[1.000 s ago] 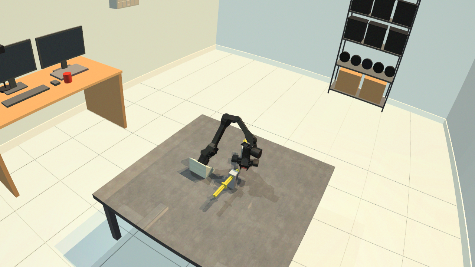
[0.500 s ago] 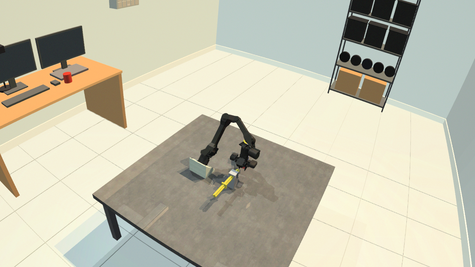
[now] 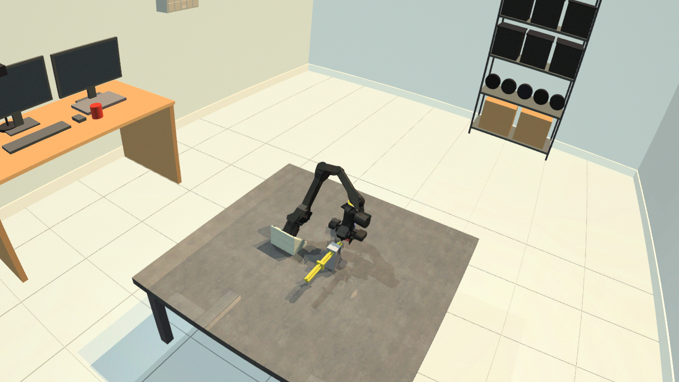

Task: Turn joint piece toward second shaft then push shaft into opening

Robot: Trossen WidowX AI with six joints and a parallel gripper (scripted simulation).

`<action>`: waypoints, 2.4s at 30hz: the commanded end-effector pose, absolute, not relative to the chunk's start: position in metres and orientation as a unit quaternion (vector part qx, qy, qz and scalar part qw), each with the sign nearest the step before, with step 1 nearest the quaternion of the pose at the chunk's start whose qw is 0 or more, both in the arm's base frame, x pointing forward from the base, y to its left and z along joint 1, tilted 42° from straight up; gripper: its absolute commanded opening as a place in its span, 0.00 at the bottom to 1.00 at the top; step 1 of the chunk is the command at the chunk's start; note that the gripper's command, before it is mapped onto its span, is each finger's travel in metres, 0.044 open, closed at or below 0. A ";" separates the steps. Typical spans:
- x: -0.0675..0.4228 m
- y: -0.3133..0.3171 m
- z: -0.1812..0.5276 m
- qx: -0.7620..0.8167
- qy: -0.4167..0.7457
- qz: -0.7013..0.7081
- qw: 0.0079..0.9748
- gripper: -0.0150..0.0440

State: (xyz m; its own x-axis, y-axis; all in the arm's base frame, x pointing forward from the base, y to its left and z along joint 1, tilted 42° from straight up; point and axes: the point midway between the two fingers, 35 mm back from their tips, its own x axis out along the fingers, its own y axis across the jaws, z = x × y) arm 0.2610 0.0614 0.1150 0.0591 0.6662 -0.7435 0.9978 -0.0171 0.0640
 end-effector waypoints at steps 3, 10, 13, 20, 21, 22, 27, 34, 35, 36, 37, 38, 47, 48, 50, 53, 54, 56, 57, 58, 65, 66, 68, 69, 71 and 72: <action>0.260 0.062 0.115 0.662 0.629 -0.273 0.301 0.25; 0.261 0.061 0.115 0.660 0.630 -0.270 0.306 0.25; 0.261 0.061 0.115 0.660 0.630 -0.270 0.306 0.25; 0.261 0.061 0.115 0.660 0.630 -0.270 0.306 0.50; 0.261 0.061 0.115 0.660 0.630 -0.270 0.306 0.50; 0.261 0.061 0.115 0.660 0.630 -0.270 0.306 0.55; 0.261 0.061 0.115 0.660 0.630 -0.270 0.306 0.77; 0.261 0.061 0.115 0.660 0.630 -0.270 0.306 1.00; 0.261 0.061 0.115 0.660 0.630 -0.270 0.306 1.00; 0.261 0.061 0.115 0.660 0.630 -0.270 0.306 1.00; 0.261 0.061 0.115 0.660 0.630 -0.270 0.306 1.00; 0.261 0.061 0.115 0.660 0.630 -0.270 0.306 1.00; 0.260 0.047 0.134 0.646 0.613 -0.303 0.340 1.00; 0.259 0.045 0.137 0.644 0.610 -0.308 0.344 1.00; 0.259 0.044 0.138 0.643 0.609 -0.309 0.346 1.00; 0.259 0.044 0.139 0.642 0.610 -0.307 0.348 1.00; 0.259 0.042 0.141 0.641 0.611 -0.302 0.354 1.00; 0.260 0.036 0.147 0.635 0.614 -0.280 0.376 1.00; 0.261 0.033 0.151 0.631 0.616 -0.269 0.388 1.00; 0.261 0.029 0.154 0.627 0.617 -0.257 0.399 1.00; 0.261 0.006 0.179 0.593 0.620 -0.178 0.483 1.00; 0.261 0.003 0.182 0.586 0.619 -0.168 0.494 1.00; 0.260 -0.004 0.189 0.574 0.618 -0.146 0.518 1.00; 0.259 -0.007 0.193 0.567 0.617 -0.135 0.529 1.00; 0.258 -0.013 0.200 0.553 0.614 -0.115 0.552 1.00; 0.257 -0.016 0.203 0.545 0.612 -0.104 0.564 1.00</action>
